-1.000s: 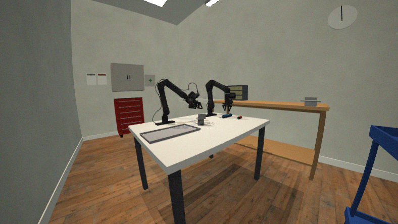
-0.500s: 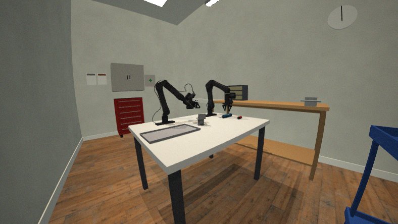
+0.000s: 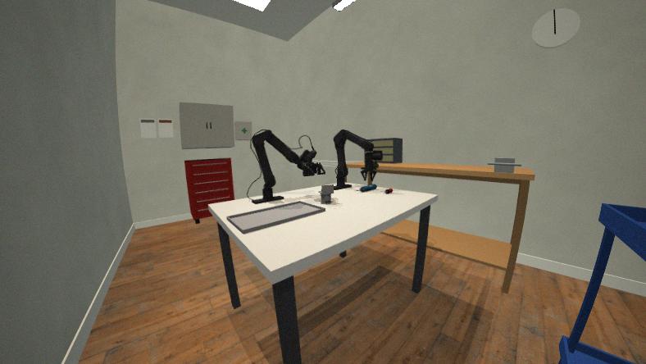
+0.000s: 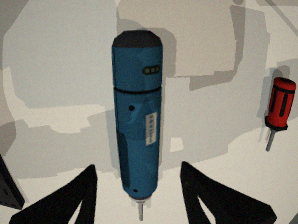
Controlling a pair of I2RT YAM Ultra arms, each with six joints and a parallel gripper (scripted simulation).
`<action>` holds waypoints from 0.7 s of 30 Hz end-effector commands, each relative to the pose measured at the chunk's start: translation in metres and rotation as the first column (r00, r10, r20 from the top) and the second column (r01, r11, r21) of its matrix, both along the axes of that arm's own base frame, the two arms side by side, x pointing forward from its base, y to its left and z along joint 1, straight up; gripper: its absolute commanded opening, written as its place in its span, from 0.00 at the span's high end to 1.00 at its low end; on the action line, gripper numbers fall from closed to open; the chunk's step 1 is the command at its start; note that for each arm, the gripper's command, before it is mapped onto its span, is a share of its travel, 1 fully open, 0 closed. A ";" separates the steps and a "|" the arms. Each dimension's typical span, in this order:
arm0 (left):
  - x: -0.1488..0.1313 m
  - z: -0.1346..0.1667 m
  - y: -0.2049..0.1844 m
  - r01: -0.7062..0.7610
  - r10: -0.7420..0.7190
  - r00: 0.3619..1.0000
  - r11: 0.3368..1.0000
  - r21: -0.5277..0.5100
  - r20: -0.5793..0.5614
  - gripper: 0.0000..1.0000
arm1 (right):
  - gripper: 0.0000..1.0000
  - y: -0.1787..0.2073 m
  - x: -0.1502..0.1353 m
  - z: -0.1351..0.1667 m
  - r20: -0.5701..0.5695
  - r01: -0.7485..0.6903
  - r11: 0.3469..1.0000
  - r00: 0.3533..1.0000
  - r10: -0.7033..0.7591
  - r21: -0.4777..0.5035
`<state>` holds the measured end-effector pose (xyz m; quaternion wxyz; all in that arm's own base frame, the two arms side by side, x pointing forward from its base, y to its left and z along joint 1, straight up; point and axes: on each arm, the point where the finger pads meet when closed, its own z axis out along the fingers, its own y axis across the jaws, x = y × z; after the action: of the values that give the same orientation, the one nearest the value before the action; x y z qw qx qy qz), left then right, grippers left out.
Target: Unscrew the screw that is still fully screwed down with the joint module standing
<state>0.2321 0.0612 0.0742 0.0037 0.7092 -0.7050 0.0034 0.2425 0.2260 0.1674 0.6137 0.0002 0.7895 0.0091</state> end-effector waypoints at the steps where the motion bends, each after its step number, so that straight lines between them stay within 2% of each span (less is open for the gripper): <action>1: 0.000 0.003 0.000 0.000 0.000 1.000 1.000 0.002 0.003 0.35 | 0.14 0.000 -0.002 -0.008 0.013 0.005 1.000 1.000 -0.005 0.000; 9: 0.000 0.003 0.000 0.000 0.000 1.000 1.000 0.002 0.003 0.35 | 0.14 -0.001 -0.002 -0.027 0.013 0.004 1.000 1.000 -0.004 -0.006; 10: 0.000 0.003 0.000 0.000 0.000 1.000 1.000 0.002 0.003 0.35 | 0.14 -0.001 -0.002 -0.027 0.013 0.004 1.000 1.000 -0.004 -0.007; 12: 0.000 0.003 0.000 0.000 0.000 1.000 1.000 0.002 0.003 0.35 | 0.14 0.006 0.000 -0.008 0.032 0.003 0.998 0.999 -0.005 0.056; 14: 0.000 0.003 0.000 0.000 0.000 1.000 1.000 0.002 0.003 0.35 | 0.14 0.006 0.000 -0.008 0.032 0.003 0.998 0.999 -0.005 0.056; 15: 0.000 0.003 0.000 0.000 0.000 1.000 1.000 0.002 0.003 0.35 | 0.14 -0.001 -0.002 -0.030 0.013 0.003 1.000 1.000 -0.003 -0.006; 21: 0.000 0.003 0.000 0.000 0.000 1.000 1.000 0.002 0.003 0.35 | 0.14 -0.002 -0.002 -0.045 0.013 0.003 1.000 1.000 -0.003 -0.007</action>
<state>0.2321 0.0612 0.0742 0.0037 0.7092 -0.7050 0.0034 0.2415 0.2222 0.1266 0.6113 -0.0059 0.7914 -0.0018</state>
